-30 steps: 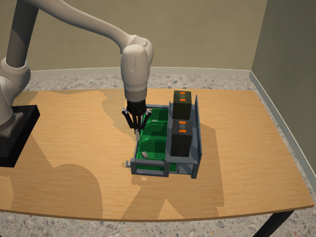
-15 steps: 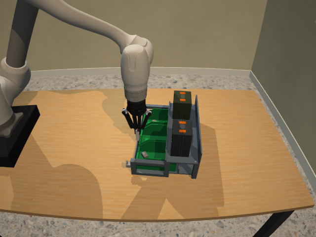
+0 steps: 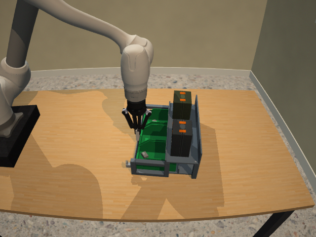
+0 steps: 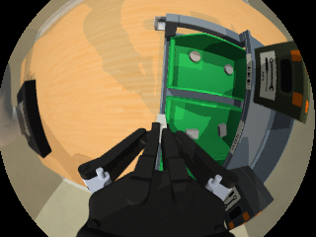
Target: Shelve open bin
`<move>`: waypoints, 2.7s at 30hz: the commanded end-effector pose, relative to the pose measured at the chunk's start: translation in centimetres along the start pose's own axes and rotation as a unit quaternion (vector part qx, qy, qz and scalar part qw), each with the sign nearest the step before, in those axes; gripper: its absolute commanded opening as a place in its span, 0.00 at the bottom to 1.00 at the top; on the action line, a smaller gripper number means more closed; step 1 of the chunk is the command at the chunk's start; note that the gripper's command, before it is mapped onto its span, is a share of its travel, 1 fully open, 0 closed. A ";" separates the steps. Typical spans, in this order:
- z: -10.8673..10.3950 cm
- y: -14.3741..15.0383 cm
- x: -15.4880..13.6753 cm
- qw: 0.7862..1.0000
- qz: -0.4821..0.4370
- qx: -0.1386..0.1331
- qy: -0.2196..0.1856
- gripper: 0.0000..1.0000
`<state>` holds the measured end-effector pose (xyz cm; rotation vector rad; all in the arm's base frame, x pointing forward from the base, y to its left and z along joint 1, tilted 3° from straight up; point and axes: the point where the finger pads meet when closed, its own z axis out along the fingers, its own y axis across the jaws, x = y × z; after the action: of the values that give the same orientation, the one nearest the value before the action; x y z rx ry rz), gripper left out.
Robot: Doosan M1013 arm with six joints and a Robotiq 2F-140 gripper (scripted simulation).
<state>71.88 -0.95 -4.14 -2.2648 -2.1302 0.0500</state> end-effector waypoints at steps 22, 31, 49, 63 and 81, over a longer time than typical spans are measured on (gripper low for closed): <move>-0.5 -0.3 -0.2 1.000 -0.001 0.000 0.001 0.00; -1.3 -1.1 -0.2 1.000 -0.001 0.000 0.001 0.00; -2.1 -1.8 -0.2 1.000 -0.001 0.000 0.001 0.00; -4.8 -1.8 -0.2 1.000 -0.001 0.000 0.001 0.00; -8.0 -1.8 -0.2 1.000 -0.001 0.000 0.001 0.00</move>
<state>70.25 -0.85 3.64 -2.2639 -2.1290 0.0523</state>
